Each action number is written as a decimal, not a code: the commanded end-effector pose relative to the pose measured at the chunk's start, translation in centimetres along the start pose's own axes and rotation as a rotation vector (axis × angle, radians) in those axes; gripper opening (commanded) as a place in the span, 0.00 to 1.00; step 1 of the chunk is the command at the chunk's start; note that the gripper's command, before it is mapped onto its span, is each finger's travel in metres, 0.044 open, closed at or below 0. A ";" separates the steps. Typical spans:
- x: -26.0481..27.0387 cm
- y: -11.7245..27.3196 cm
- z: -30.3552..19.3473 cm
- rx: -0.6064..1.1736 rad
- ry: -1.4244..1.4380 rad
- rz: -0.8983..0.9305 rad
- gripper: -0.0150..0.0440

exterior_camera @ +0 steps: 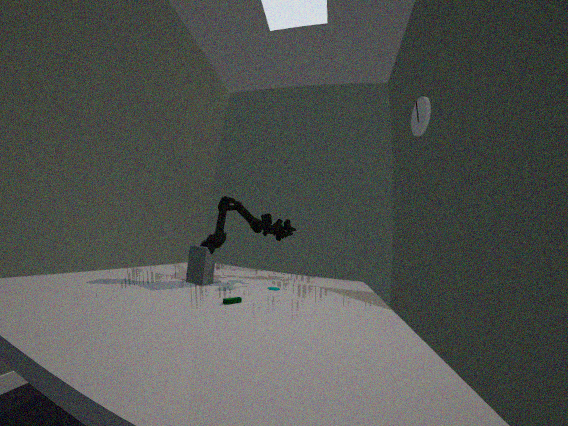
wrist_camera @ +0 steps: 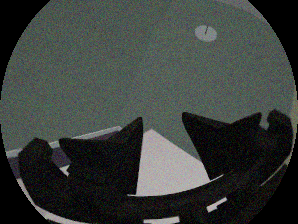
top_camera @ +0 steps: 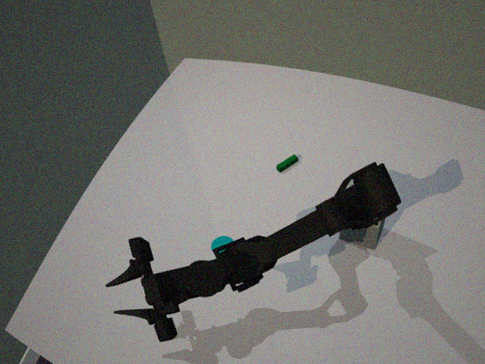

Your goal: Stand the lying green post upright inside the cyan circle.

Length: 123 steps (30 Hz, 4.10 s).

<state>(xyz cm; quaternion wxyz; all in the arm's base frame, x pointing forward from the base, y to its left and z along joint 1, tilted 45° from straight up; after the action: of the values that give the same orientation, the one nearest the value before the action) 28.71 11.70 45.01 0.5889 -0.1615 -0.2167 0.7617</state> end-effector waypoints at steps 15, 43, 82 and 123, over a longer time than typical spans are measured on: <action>-15.0 0.8 -22.6 0.901 0.696 0.144 0.65; -31.7 29.8 -35.3 1.533 0.175 0.809 0.65; -25.0 36.9 -44.3 1.369 -0.079 0.849 0.29; -31.6 36.4 -35.0 1.376 -0.076 0.848 0.29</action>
<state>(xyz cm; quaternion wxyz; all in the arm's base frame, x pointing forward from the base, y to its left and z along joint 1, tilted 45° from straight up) 24.53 -20.96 -5.08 0.2118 0.1975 0.3579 0.8877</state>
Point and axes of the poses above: the point midway between the two fingers, 35 mm back from their tips, its own y axis back along the fingers, its own x axis across the jaws, z = x × y, the point moved 4 cm from there along y, back along the fingers, and after that the axes turned 8 degrees about y, right-handed, at the moved point
